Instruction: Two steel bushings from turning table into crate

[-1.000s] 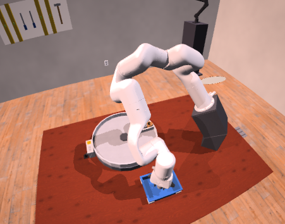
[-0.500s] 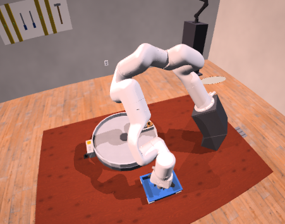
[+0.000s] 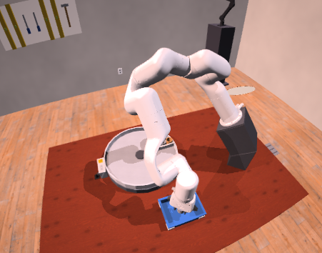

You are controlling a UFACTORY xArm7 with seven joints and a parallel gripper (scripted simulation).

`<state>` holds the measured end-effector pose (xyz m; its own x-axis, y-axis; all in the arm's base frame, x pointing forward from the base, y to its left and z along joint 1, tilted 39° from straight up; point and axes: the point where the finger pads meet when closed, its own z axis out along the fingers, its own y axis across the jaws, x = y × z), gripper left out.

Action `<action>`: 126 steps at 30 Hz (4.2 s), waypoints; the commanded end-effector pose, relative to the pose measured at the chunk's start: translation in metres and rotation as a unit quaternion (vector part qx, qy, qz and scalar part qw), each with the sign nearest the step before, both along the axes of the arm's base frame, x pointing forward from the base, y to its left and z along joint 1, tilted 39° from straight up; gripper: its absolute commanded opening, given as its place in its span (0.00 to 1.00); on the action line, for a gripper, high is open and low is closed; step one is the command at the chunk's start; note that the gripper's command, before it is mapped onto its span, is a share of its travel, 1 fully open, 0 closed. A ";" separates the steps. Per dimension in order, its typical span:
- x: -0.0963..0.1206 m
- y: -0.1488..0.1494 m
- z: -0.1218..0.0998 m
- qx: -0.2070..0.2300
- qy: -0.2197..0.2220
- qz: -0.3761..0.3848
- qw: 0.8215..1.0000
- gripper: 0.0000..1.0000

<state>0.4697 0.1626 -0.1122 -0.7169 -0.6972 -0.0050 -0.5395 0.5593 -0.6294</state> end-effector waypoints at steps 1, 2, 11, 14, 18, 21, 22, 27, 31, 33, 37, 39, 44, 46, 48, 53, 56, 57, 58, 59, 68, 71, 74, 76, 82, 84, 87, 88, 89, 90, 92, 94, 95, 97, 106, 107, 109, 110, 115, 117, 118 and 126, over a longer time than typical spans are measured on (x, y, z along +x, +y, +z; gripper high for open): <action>-0.004 0.007 0.008 0.002 -0.001 0.002 1.000 0.48; -0.006 0.009 0.011 0.002 -0.001 0.002 1.000 0.48; -0.020 0.023 0.037 0.002 -0.001 0.002 1.000 0.48; -0.026 0.029 0.047 0.002 -0.001 0.002 1.000 0.48; -0.031 0.035 0.056 0.002 -0.001 0.002 1.000 0.48; -0.032 0.035 0.058 0.002 -0.001 0.002 1.000 0.48; -0.033 0.036 0.059 0.002 -0.001 0.002 1.000 0.48; -0.033 0.037 0.060 0.002 -0.001 0.002 1.000 0.48; -0.033 0.037 0.060 0.002 -0.001 0.002 1.000 0.48; -0.033 0.037 0.060 0.002 -0.001 0.002 1.000 0.48; -0.033 0.037 0.060 0.002 -0.001 0.002 1.000 0.48; -0.033 0.037 0.060 0.002 -0.001 0.002 1.000 0.48; -0.033 0.037 0.060 0.002 -0.001 0.002 1.000 0.48; -0.033 0.037 0.060 0.002 -0.001 0.002 1.000 0.48; -0.033 0.037 0.060 0.002 -0.001 0.002 1.000 0.48; -0.033 0.037 0.060 0.002 -0.001 0.002 1.000 0.48; -0.033 0.037 0.060 0.002 -0.001 0.002 1.000 0.48; -0.033 0.037 0.060 0.002 -0.001 0.002 1.000 0.48; -0.033 0.037 0.060 0.002 -0.001 0.002 1.000 0.48; -0.033 0.037 0.060 0.002 -0.001 0.002 1.000 0.48; -0.033 0.037 0.060 0.002 -0.001 0.002 1.000 0.48; -0.033 0.037 0.060 0.002 -0.001 0.002 1.000 0.10; -0.033 0.037 0.060 0.002 -0.001 0.002 1.000 0.10; -0.033 0.036 0.060 0.002 -0.001 0.002 1.000 0.10; -0.034 0.033 0.062 0.003 -0.005 0.002 1.000 0.10; -0.034 0.031 0.062 0.004 -0.007 0.003 1.000 0.10; -0.034 0.027 0.064 0.006 -0.012 0.004 1.000 0.10; -0.034 0.027 0.064 0.006 -0.012 0.004 1.000 0.10; -0.034 0.027 0.064 0.006 -0.012 0.004 1.000 0.10; -0.035 0.026 0.065 0.007 -0.014 0.004 1.000 0.10; -0.035 0.022 0.067 0.009 -0.018 0.005 1.000 0.10; -0.036 0.017 0.069 0.012 -0.022 0.006 1.000 0.10; -0.037 0.015 0.070 0.014 -0.025 0.007 1.000 0.10; -0.039 0.009 0.072 0.017 -0.030 0.008 0.999 0.10; -0.048 -0.014 0.082 0.033 -0.050 0.012 0.998 0.10; -0.049 -0.018 0.084 0.035 -0.054 0.013 0.998 0.10; -0.051 -0.026 0.087 0.040 -0.062 0.014 0.997 0.10; -0.052 -0.030 0.089 0.043 -0.065 0.015 0.997 0.10; -0.061 -0.051 0.097 0.059 -0.083 0.019 0.995 0.10; -0.063 -0.061 0.102 0.063 -0.093 0.021 0.993 0.10; -0.064 -0.066 0.104 0.066 -0.098 0.022 0.993 0.10; -0.075 -0.096 0.116 0.087 -0.125 0.028 0.988 0.10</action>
<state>0.3995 0.0800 -0.0035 -0.6569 -0.7075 -0.2607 -0.4261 0.6336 -0.6457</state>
